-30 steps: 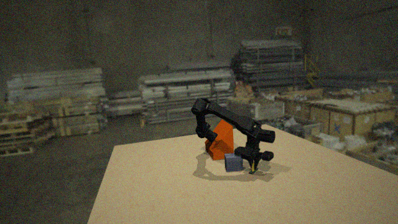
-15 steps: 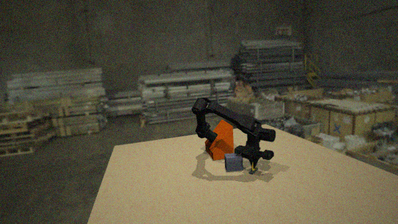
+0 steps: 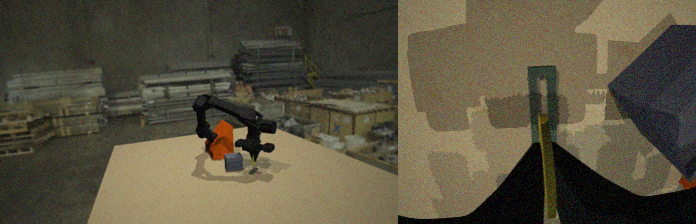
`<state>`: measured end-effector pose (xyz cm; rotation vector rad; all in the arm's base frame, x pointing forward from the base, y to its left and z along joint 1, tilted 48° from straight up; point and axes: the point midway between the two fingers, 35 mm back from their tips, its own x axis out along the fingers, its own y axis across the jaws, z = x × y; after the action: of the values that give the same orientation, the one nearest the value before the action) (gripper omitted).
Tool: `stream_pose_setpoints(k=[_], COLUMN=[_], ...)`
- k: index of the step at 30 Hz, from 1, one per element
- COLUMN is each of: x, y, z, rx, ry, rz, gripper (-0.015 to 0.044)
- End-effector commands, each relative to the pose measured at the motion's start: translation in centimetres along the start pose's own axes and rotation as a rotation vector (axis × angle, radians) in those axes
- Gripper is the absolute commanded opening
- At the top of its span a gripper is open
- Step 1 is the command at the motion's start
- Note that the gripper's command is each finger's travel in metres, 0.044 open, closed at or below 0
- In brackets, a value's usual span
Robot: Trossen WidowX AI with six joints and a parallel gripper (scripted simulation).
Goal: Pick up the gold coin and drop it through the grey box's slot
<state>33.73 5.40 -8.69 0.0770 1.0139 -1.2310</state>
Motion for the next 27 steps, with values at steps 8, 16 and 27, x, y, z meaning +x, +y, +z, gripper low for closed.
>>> stream_pose_setpoints(k=[8,16,27], x=[-2.7,-4.8,-5.2], y=[-0.1,-0.3,-0.2], z=[0.1,0.0,0.0], rx=[0.008,0.008,0.231], ry=[0.006,0.005,0.005], rz=[0.003,0.001,0.0], gripper=[0.0,0.0,0.0])
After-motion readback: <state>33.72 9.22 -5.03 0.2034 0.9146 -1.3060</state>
